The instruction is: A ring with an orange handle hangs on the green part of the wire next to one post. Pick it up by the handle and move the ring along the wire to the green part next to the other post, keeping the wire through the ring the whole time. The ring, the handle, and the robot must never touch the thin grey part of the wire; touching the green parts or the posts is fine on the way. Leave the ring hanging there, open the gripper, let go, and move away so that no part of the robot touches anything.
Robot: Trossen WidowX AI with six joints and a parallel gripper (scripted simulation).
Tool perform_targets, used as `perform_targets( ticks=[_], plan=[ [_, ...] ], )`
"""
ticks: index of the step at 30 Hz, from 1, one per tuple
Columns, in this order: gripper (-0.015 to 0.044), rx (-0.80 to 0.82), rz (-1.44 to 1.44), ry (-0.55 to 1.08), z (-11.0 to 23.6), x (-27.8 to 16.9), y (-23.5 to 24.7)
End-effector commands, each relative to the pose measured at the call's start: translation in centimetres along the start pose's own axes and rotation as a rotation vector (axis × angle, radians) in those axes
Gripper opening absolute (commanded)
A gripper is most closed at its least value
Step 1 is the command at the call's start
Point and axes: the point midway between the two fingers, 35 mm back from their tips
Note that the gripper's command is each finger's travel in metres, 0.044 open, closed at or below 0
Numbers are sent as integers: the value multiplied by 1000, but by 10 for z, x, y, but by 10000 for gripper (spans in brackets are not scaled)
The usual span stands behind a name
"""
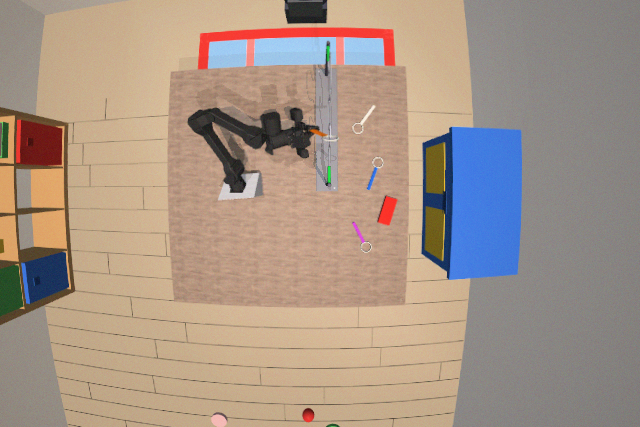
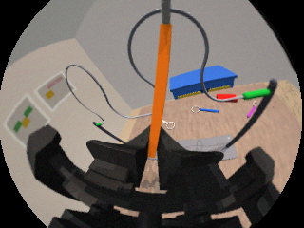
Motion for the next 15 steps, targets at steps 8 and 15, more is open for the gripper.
perform_targets(
  ticks=[8,15],
  plan=[
    [-150,130,-237,-28,-1,1,18],
    [-150,210,-380,-47,-1,5,29]
  ],
)
Point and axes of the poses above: the point midway between the two fingers, 35 mm back from their tips, its own z axis back along the fingers, its own y axis across the jaws, x = y × z
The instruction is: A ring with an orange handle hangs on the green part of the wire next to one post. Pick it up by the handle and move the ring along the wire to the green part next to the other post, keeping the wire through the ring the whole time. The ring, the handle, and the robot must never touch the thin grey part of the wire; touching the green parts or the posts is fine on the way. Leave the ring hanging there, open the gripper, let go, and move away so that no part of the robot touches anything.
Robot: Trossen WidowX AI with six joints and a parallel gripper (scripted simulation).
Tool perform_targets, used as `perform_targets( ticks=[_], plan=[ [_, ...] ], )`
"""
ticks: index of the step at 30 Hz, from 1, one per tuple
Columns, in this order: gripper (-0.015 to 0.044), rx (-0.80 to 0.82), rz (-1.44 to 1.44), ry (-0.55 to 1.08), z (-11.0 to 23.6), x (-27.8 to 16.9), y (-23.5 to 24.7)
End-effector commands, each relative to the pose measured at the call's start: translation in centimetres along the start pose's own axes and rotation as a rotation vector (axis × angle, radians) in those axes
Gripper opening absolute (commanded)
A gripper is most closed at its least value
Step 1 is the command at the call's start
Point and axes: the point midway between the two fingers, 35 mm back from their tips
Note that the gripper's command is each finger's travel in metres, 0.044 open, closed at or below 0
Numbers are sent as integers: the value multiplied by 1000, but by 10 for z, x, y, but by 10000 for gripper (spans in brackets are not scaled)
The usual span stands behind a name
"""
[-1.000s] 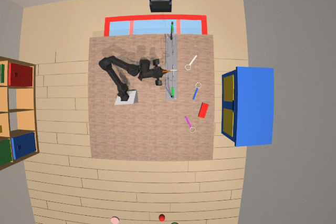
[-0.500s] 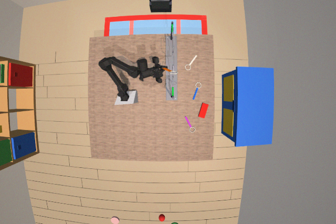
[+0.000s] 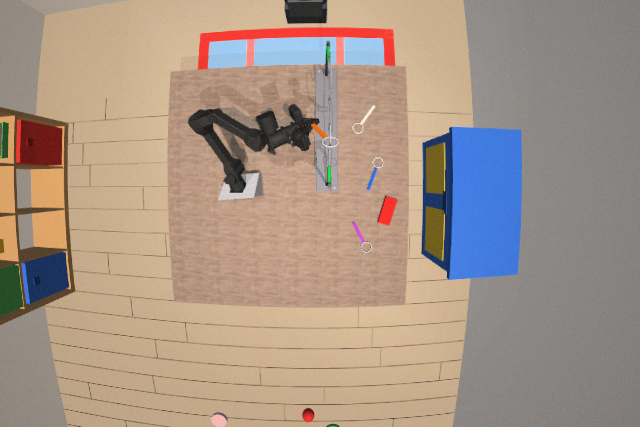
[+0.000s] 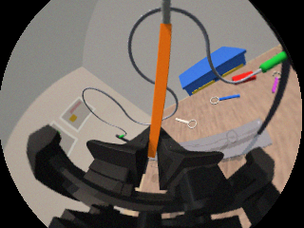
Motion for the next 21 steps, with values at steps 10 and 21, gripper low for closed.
perform_targets(
  ticks=[10,21],
  plan=[
    [-150,154,-278,-40,-1,4,21],
    [-150,280,-501,-68,1,10,38]
  ],
)
Point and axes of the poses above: the point midway between the two fingers, 35 mm back from their tips, its own z axis back along the fingers, its own y axis across the jaws, x = y × z
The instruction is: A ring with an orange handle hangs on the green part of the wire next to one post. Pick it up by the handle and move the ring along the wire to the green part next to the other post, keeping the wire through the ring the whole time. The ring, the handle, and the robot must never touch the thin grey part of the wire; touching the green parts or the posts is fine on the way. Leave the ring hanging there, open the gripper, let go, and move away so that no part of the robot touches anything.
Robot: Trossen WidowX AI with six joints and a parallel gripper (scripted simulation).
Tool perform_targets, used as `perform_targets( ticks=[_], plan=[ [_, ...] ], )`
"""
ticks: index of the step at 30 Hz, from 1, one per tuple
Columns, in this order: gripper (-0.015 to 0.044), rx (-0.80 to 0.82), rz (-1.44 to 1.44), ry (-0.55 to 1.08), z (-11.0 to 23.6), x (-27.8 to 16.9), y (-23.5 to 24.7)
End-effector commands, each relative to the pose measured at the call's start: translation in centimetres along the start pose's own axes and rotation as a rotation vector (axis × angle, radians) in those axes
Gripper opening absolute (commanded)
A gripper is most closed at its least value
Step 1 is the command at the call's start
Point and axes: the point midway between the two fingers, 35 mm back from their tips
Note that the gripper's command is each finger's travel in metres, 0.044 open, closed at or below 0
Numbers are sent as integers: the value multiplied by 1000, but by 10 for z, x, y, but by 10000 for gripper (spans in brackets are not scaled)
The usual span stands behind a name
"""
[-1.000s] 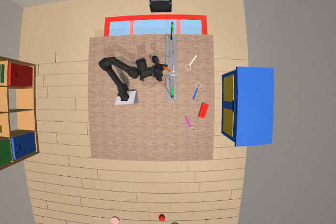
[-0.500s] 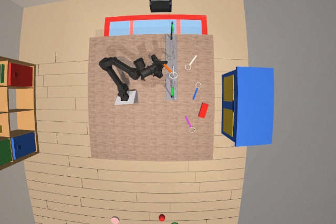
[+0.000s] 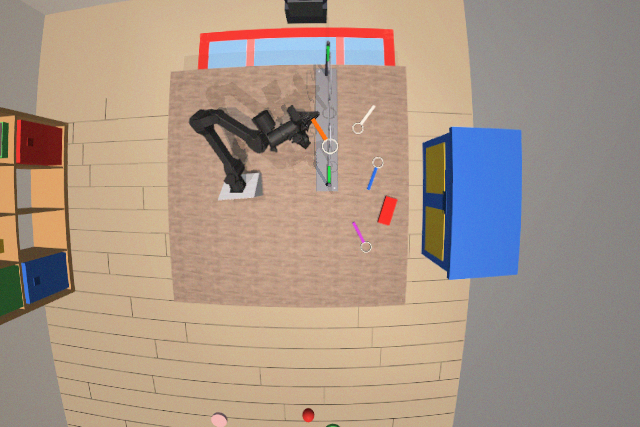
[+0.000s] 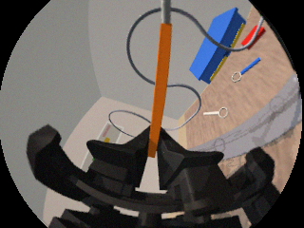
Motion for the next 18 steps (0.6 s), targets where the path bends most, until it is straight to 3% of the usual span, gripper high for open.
perform_targets(
  ticks=[1,18],
  plan=[
    [-150,55,-91,-13,-1,1,8],
    [-150,226,-396,-50,-1,5,31]
  ],
)
Point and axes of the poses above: the point midway between the two fingers, 35 mm back from their tips, its own z axis back along the fingers, its own y axis across the jaws, x = y × z
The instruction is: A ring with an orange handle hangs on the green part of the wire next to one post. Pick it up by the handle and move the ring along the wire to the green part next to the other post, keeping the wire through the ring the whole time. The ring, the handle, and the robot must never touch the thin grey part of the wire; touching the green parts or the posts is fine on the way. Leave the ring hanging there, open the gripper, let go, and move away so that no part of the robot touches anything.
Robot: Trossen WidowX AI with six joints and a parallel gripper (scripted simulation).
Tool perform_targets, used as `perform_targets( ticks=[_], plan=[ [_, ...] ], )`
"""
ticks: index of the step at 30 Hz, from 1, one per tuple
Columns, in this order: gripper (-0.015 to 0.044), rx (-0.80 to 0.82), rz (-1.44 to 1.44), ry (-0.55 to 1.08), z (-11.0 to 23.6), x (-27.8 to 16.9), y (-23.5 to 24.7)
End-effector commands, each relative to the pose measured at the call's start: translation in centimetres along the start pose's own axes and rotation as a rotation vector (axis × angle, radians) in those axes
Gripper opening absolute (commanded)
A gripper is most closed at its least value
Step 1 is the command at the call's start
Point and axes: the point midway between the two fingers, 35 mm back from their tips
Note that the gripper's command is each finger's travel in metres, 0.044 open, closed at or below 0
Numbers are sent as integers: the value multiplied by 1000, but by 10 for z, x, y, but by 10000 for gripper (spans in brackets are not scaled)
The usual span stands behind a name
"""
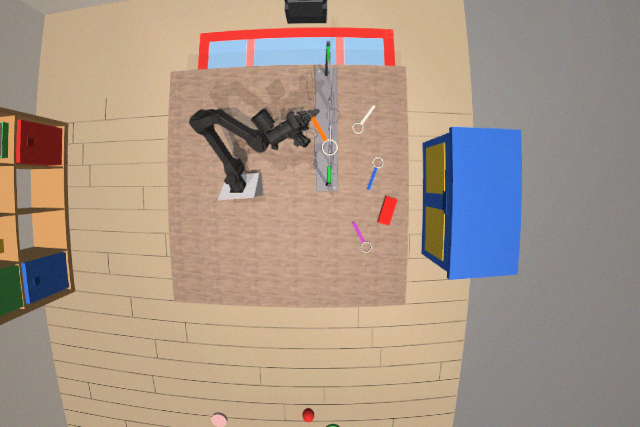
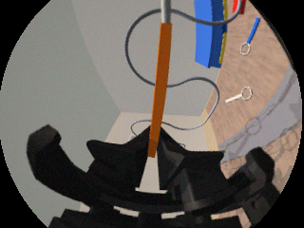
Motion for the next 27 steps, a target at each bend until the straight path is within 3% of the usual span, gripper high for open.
perform_targets(
  ticks=[1,15,27],
  plan=[
    [-150,45,-69,-5,-1,-1,6],
    [-150,86,-142,-13,-2,-4,2],
    [-150,16,-14,5,0,-7,-26]
  ],
)
Point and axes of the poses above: the point midway between the two fingers, 35 mm back from their tips, its own z axis back along the fingers, its own y axis across the jaws, x = y × z
